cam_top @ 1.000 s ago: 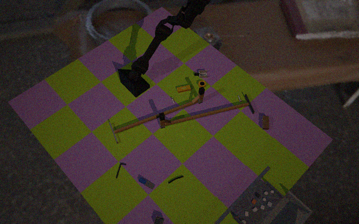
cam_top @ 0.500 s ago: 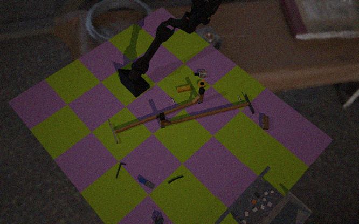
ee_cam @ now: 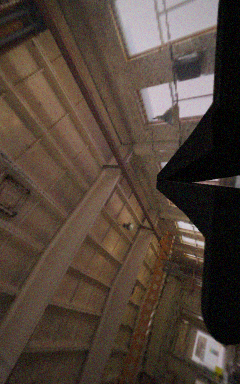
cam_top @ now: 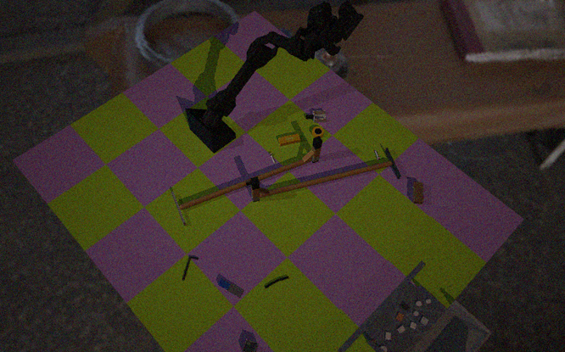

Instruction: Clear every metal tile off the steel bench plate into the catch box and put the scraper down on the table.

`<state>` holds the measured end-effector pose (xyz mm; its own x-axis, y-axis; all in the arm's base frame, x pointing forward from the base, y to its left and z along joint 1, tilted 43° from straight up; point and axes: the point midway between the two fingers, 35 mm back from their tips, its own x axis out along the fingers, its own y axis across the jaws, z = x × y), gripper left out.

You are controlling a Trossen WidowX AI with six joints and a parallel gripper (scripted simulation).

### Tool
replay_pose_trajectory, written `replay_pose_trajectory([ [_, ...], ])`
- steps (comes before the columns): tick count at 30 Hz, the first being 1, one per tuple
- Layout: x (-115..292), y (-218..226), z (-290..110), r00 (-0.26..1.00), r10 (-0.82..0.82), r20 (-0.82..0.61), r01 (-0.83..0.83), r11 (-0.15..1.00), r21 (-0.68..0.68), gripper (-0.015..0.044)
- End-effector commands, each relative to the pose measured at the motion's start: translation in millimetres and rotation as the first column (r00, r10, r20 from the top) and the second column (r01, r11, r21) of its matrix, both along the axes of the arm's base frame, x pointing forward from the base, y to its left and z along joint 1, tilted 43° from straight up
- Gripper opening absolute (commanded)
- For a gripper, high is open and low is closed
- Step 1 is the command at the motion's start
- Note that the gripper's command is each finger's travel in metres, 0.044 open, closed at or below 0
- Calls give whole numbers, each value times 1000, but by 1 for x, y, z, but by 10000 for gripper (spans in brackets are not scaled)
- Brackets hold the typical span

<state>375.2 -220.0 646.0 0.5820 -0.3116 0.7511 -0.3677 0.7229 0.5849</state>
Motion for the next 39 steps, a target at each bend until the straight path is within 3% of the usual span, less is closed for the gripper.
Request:
replay_pose_trajectory([
  [1, 14, 6, -7, 999, 19, -32, -20, 1000, -8, 0],
  [39, 116, 100, -66, 938, 222, -268, -249, 966, -71, 0],
])
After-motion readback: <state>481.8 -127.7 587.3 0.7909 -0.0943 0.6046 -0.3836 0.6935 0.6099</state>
